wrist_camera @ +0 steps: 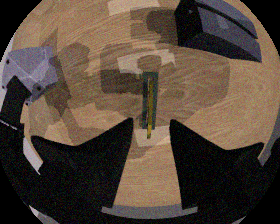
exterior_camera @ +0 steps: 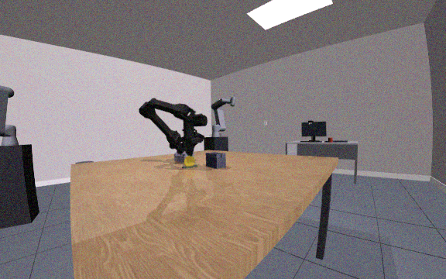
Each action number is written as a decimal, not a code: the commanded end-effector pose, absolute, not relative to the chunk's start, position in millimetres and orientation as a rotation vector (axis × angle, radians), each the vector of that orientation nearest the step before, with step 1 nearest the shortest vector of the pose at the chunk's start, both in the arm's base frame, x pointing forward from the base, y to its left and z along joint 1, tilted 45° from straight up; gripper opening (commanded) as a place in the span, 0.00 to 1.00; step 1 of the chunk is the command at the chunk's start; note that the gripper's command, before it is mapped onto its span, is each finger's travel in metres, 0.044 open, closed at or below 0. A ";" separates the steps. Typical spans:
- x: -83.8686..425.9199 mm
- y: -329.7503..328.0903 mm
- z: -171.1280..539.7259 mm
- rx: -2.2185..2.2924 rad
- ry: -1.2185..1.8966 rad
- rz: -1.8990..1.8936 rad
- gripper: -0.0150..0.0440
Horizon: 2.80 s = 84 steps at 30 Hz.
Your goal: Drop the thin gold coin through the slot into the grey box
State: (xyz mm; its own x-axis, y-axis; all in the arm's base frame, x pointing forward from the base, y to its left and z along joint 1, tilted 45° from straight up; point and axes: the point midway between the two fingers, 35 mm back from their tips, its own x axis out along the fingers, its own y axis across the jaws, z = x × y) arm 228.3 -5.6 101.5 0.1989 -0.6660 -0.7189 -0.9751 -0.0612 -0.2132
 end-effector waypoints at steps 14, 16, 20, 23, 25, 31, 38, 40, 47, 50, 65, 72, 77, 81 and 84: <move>234.4 -23.8 82.1 -1.806 1.534 0.579 0.53; 234.9 -26.0 79.9 -1.807 1.534 0.579 0.53; 235.8 -30.5 75.5 -1.807 1.534 0.578 0.53; 236.4 -34.0 72.4 -1.808 1.534 0.576 0.53; 236.7 -36.3 70.3 -1.809 1.535 0.576 0.53; 237.3 -42.5 65.0 -1.811 1.536 0.573 0.53; 237.3 -42.7 64.8 -1.811 1.536 0.573 0.26; 237.3 -42.7 64.8 -1.811 1.536 0.573 0.25; 237.3 -42.7 64.8 -1.811 1.536 0.573 0.25; 237.3 -39.8 67.0 -1.810 1.535 0.574 0.25; 233.3 -12.1 91.2 -1.803 1.530 0.585 0.25; 229.4 -0.2 103.6 -1.803 1.531 0.586 0.25; 225.9 7.9 113.0 -1.804 1.532 0.585 0.25; 222.7 14.0 120.7 -1.805 1.534 0.583 0.25; 220.1 18.4 126.7 -1.807 1.535 0.580 0.25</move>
